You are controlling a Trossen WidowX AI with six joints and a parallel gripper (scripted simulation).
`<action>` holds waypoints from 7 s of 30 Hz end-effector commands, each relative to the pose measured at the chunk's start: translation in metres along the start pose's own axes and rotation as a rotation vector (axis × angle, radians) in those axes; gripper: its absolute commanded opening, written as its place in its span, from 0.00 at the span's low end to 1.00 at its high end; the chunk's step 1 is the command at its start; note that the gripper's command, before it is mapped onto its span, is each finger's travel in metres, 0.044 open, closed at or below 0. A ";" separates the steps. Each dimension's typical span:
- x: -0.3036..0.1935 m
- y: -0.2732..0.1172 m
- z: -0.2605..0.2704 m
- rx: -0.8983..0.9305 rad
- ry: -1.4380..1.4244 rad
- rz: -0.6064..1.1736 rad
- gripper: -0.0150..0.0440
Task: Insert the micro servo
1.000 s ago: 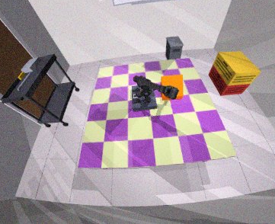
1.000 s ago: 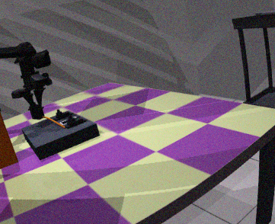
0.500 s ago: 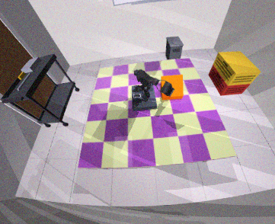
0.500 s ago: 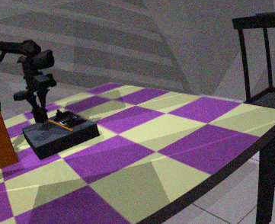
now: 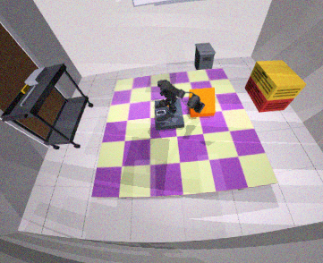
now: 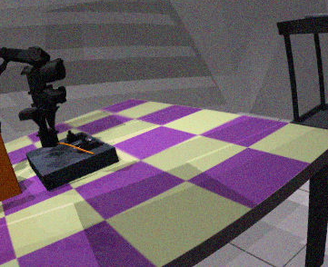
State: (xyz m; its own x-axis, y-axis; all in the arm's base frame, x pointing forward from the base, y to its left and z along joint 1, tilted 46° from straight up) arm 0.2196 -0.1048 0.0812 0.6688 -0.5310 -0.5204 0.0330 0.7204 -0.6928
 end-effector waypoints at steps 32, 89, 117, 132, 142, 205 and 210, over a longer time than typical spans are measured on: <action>0.003 -0.001 0.001 -0.005 -0.943 -0.005 0.25; 0.073 0.018 0.084 -0.003 -0.948 -0.009 0.25; 0.073 0.046 0.084 -0.002 -0.948 -0.009 0.25; 0.073 0.063 0.084 -0.001 -0.948 -0.009 0.25; 0.072 0.067 0.084 -0.001 -0.948 -0.009 0.43; 0.001 -0.082 0.000 -0.004 -0.931 -0.019 1.00; 0.001 -0.082 0.000 -0.004 -0.931 -0.019 1.00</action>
State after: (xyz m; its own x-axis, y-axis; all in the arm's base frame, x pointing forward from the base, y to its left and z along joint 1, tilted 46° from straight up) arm 0.2180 -0.1641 0.1369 0.9948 0.0249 0.0991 0.0517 0.7135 -0.6988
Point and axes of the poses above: the point midway between the two fingers, 35 mm back from their tips, its own y axis out along the fingers, its own z axis across the jaws, x = y × z, the point moved 6 cm from there along -y, back along the fingers, and after that the axes turned 5 degrees about -y, right-handed, at the moved point
